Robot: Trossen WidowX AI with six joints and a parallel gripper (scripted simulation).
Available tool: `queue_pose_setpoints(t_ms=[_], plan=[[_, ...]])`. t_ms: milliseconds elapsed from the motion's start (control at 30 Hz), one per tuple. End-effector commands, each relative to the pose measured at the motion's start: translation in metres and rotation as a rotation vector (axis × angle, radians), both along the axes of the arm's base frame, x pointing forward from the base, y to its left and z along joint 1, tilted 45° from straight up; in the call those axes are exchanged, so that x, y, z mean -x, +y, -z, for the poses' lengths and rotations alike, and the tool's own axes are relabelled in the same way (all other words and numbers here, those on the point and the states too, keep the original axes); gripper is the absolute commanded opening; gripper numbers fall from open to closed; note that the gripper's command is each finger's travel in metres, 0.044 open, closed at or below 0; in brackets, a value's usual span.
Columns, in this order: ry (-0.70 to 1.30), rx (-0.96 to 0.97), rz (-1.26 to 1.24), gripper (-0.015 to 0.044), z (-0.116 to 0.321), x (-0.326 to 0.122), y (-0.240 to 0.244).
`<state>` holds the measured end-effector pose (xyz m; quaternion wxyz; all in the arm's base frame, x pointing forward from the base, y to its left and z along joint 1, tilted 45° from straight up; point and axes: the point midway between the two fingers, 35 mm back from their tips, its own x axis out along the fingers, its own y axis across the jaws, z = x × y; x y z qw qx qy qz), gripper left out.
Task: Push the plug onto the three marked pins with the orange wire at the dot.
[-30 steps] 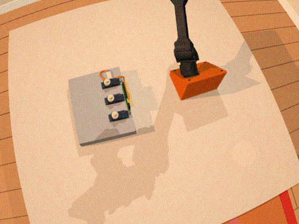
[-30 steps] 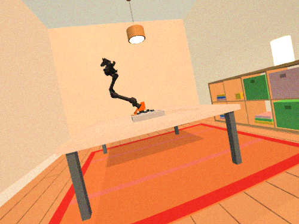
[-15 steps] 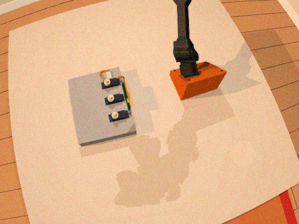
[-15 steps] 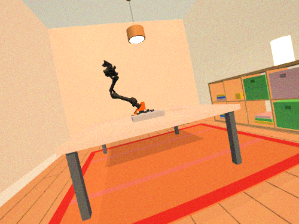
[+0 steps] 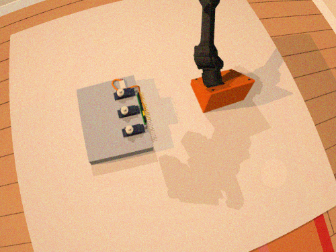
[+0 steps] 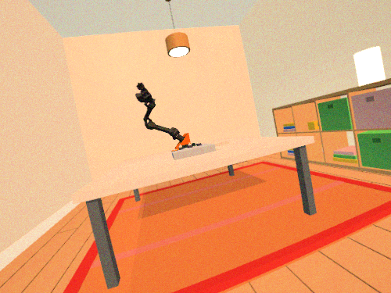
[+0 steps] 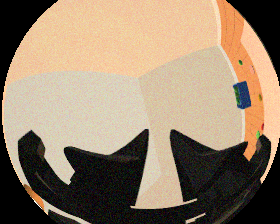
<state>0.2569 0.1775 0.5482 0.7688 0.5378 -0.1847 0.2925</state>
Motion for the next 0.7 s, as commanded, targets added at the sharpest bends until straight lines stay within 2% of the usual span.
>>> queue_pose_setpoints(t_ms=[0, 667], plan=[[0.003, 0.074, 0.054, 0.0115, 0.011, -0.006, -0.008], [0.055, 0.404, 0.3, 0.0115, 0.064, -0.037, -0.051]])
